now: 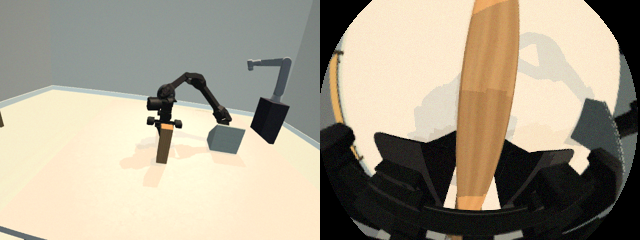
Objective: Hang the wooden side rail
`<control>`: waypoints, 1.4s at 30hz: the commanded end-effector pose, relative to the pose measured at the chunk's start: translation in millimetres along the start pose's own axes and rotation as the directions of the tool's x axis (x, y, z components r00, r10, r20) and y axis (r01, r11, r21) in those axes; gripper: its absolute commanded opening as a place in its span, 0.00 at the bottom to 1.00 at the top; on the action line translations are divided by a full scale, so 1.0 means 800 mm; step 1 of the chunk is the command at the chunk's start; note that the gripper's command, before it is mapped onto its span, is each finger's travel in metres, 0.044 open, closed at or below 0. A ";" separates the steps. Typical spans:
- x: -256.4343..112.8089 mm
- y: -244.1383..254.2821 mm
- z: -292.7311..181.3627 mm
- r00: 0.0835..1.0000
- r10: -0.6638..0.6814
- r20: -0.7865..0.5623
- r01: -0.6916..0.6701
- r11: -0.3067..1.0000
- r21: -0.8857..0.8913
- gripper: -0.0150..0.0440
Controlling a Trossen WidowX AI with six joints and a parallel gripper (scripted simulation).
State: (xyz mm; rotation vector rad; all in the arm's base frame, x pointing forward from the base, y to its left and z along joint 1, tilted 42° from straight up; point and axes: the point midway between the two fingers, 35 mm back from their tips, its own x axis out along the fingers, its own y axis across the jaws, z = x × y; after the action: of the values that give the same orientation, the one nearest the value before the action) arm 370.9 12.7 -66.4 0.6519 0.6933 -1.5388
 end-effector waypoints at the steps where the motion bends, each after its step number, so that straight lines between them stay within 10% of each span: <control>1: -0.004 0.000 -0.005 1.000 0.012 0.000 -0.012 1.000 -0.004 0.25; 42: -0.007 0.002 -0.009 1.000 0.012 -0.001 -0.012 1.000 -0.004 0.25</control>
State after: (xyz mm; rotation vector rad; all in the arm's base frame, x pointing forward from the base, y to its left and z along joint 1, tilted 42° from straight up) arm 370.0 15.2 -69.3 0.6474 0.6945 -1.5418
